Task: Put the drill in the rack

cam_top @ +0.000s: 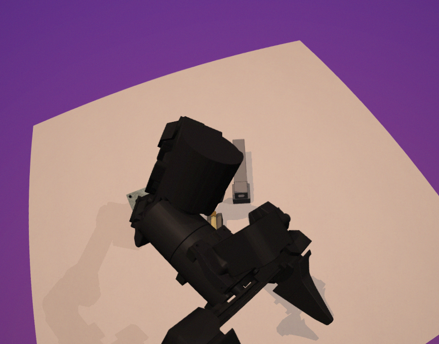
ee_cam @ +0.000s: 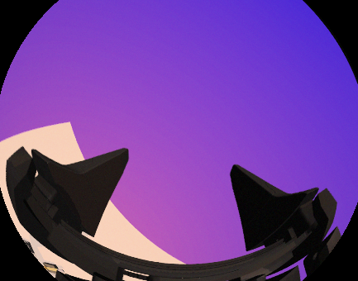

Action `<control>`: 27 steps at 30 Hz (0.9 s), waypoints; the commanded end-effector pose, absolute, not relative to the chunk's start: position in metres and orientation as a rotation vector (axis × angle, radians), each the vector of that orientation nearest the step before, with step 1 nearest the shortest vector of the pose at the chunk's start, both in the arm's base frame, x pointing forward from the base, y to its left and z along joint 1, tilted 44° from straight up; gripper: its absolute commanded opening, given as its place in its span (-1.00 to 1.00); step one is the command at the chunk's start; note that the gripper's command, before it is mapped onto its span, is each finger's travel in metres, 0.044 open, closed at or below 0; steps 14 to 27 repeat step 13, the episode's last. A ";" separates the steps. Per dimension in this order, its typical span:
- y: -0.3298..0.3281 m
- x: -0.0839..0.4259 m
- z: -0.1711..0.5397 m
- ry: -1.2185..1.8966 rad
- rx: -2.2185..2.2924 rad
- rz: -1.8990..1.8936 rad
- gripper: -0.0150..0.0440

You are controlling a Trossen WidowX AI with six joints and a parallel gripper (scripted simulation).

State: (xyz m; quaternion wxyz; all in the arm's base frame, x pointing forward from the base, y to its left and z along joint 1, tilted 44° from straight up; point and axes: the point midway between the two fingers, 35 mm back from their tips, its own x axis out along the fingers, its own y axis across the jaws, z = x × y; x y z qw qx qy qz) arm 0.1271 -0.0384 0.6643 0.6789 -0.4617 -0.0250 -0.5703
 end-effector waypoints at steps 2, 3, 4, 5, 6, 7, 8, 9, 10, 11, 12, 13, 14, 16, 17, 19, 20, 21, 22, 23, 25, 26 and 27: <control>-0.035 0.197 0.653 0.134 -1.074 -1.235 1.00; -0.035 0.199 0.652 0.142 -1.074 -1.234 1.00; -0.035 0.199 0.652 0.142 -1.074 -1.234 1.00; -0.035 0.199 0.652 0.142 -1.074 -1.234 1.00; -0.035 0.199 0.652 0.142 -1.074 -1.234 1.00; -0.035 0.199 0.652 0.142 -1.074 -1.234 1.00; -0.035 0.199 0.652 0.142 -1.074 -1.234 1.00; -0.035 0.199 0.652 0.142 -1.074 -1.234 1.00; -0.035 0.199 0.652 0.142 -1.074 -1.234 1.00; -0.035 0.199 0.652 0.142 -1.074 -1.234 1.00; -0.035 0.199 0.652 0.142 -1.074 -1.234 1.00; -0.035 0.199 0.652 0.142 -1.074 -1.234 1.00; -0.035 0.199 0.652 0.142 -1.074 -1.234 1.00; -0.035 0.199 0.652 0.142 -1.074 -1.234 1.00; -0.035 0.199 0.652 0.142 -1.074 -1.234 1.00; -0.035 0.199 0.652 0.142 -1.074 -1.234 1.00; -0.035 0.199 0.652 0.142 -1.074 -1.234 1.00; -0.035 0.199 0.652 0.142 -1.074 -1.234 1.00; -0.035 0.199 0.652 0.142 -1.074 -1.234 1.00; -0.035 0.199 0.652 0.142 -1.074 -1.234 1.00; -0.035 0.199 0.652 0.142 -1.074 -1.234 1.00; -0.035 0.199 0.652 0.142 -1.074 -1.234 1.00; -0.035 0.199 0.652 0.142 -1.074 -1.234 1.00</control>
